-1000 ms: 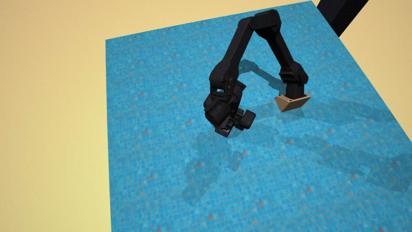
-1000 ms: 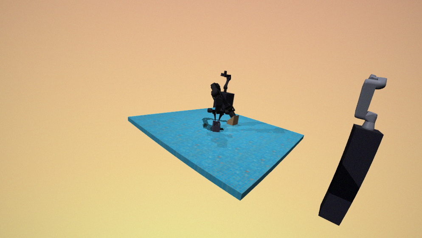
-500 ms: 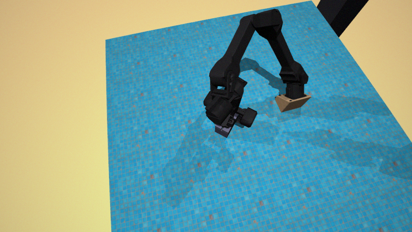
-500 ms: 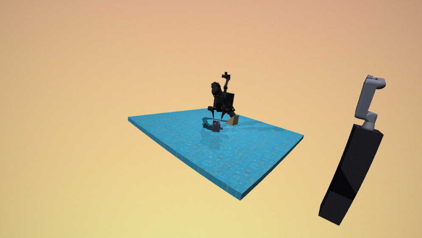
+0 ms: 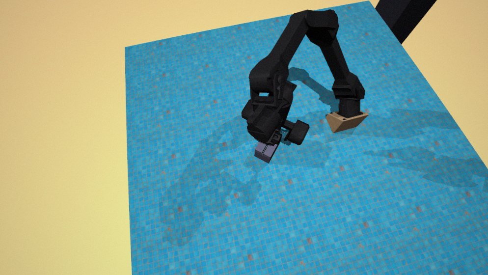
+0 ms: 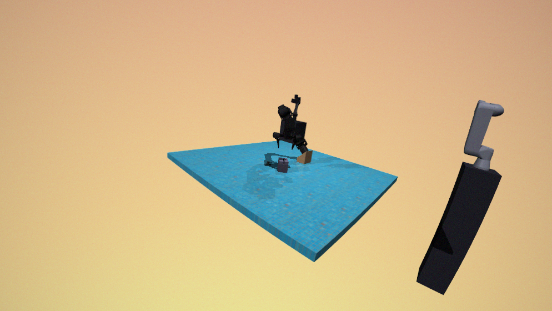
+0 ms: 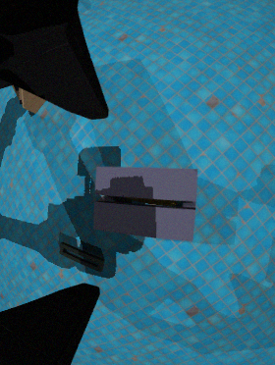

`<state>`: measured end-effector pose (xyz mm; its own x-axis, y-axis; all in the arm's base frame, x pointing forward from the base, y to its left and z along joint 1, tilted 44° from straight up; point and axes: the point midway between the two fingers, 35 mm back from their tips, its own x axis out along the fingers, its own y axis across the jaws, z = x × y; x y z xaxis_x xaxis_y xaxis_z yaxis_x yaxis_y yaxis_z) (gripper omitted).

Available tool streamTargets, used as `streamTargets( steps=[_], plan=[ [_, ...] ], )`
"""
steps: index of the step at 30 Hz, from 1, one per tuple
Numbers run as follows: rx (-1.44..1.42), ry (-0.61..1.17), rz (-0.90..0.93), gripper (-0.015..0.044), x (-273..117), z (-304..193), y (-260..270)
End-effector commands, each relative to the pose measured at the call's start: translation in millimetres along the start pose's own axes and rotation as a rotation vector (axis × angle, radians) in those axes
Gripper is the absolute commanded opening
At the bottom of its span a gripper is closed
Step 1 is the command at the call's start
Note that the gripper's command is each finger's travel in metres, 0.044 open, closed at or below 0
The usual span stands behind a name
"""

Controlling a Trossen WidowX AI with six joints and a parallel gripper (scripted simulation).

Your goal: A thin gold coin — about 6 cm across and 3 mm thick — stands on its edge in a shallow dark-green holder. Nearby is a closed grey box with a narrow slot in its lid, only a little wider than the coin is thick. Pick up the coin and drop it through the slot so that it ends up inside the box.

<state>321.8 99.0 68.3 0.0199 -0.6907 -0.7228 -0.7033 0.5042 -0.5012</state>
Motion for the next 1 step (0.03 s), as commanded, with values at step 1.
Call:
streamTargets(
  steps=[1],
  plan=[
    [0.004,0.001,0.004,0.044,-0.5,-0.2,0.0]
  ],
)
